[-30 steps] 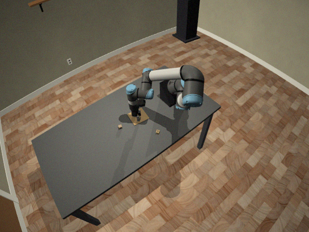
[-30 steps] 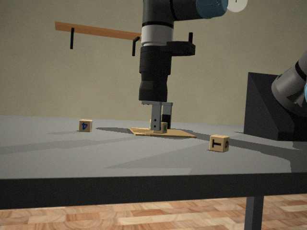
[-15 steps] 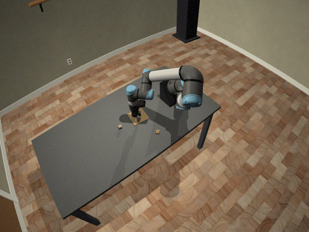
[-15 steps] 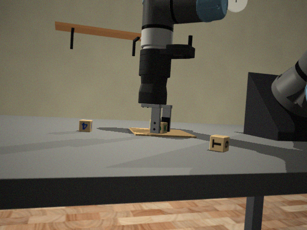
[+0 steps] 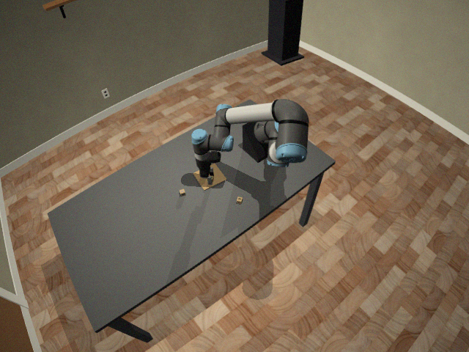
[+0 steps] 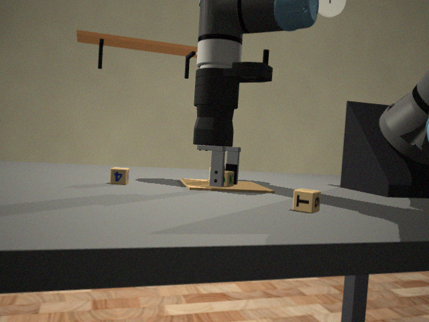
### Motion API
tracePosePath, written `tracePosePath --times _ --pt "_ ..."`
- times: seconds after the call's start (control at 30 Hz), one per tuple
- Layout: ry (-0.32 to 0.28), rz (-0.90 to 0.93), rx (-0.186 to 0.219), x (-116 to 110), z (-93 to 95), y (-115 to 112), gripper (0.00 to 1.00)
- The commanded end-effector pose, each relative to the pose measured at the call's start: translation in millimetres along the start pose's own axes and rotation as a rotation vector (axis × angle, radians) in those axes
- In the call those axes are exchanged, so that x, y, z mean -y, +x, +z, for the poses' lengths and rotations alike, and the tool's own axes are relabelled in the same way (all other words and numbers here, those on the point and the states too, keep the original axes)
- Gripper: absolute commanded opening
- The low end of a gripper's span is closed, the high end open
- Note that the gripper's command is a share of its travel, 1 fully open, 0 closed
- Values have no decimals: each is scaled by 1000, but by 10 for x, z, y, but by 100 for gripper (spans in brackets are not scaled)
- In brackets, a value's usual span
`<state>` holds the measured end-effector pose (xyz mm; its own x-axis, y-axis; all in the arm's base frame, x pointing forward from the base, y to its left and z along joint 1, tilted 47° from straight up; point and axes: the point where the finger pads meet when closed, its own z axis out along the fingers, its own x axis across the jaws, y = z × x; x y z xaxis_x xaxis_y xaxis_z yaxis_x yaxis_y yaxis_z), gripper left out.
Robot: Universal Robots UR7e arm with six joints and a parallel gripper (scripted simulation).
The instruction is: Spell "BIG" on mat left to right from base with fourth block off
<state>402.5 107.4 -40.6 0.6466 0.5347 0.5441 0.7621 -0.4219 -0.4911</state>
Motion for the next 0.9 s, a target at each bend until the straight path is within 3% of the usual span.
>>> tracePosePath --times 0.0,0.3,0.33,0.87 --pt "1 0 0 7 8 1 100" --pt "1 0 0 7 8 1 100" --pt "1 0 0 7 8 1 79" --pt "1 0 0 7 8 1 79"
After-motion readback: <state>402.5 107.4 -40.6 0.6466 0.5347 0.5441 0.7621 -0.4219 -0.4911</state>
